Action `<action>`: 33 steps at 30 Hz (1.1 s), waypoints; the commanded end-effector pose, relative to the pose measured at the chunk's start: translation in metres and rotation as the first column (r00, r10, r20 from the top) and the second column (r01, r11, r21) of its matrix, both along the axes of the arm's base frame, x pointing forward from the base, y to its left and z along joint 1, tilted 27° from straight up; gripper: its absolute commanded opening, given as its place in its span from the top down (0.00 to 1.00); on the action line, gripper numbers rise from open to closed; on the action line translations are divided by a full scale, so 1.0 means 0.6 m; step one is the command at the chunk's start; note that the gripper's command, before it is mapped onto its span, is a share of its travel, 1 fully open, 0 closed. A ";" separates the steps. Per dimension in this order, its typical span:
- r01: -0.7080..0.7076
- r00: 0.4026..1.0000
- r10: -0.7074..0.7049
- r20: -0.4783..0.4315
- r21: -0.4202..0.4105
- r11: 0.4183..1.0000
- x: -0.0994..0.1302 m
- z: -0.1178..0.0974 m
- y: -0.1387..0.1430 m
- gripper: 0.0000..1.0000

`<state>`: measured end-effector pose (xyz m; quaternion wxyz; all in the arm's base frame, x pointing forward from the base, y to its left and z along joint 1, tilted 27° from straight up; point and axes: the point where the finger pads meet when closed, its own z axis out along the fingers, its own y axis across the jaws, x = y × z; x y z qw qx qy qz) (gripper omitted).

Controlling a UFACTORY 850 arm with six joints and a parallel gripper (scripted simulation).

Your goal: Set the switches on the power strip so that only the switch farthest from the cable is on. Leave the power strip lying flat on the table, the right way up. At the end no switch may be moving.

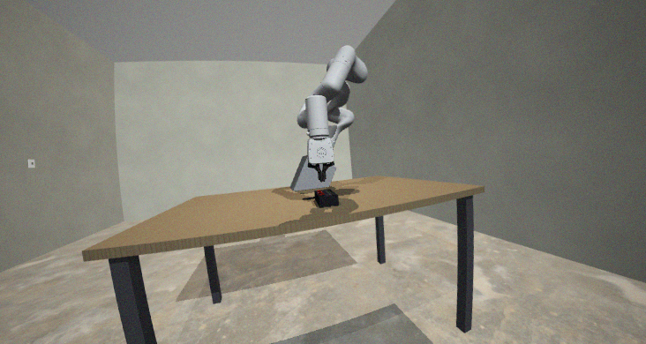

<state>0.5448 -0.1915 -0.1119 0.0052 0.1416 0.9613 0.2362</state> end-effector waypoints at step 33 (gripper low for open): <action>0.000 1.000 0.000 0.002 -0.001 1.000 0.005 -0.036 0.017 1.00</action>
